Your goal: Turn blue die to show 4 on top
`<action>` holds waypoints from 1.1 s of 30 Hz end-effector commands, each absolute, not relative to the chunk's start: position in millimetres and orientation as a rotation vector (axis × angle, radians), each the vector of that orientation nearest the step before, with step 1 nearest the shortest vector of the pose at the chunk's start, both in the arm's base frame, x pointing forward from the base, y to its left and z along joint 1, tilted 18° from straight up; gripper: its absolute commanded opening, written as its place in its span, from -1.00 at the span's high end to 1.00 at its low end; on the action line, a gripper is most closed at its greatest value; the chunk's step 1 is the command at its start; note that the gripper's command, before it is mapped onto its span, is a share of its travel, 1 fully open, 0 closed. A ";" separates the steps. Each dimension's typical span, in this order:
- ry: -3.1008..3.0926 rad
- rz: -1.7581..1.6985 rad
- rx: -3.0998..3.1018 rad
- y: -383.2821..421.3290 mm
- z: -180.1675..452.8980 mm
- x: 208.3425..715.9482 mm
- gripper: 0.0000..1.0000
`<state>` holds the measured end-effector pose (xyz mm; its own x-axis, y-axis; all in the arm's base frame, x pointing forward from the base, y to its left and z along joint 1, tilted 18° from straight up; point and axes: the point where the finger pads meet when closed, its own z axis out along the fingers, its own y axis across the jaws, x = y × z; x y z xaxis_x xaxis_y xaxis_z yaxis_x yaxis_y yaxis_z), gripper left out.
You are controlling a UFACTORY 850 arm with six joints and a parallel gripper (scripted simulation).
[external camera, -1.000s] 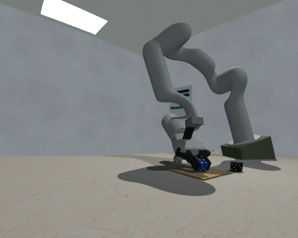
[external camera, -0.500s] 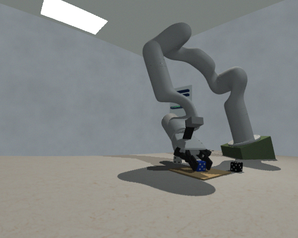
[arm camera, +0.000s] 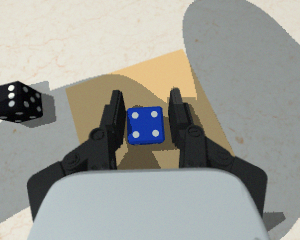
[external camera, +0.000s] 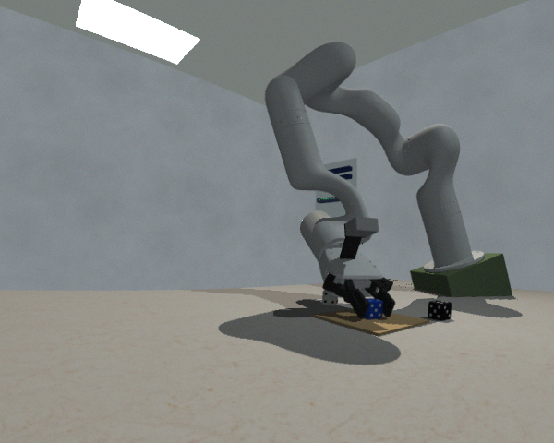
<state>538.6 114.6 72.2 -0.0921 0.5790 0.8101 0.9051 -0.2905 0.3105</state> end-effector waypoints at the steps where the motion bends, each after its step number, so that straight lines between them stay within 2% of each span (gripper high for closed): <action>1: -1.617 -1.336 -1.846 114.6 72.7 539.0 0.05; 33: -1.617 -1.336 -1.846 98.0 83.6 529.9 0.05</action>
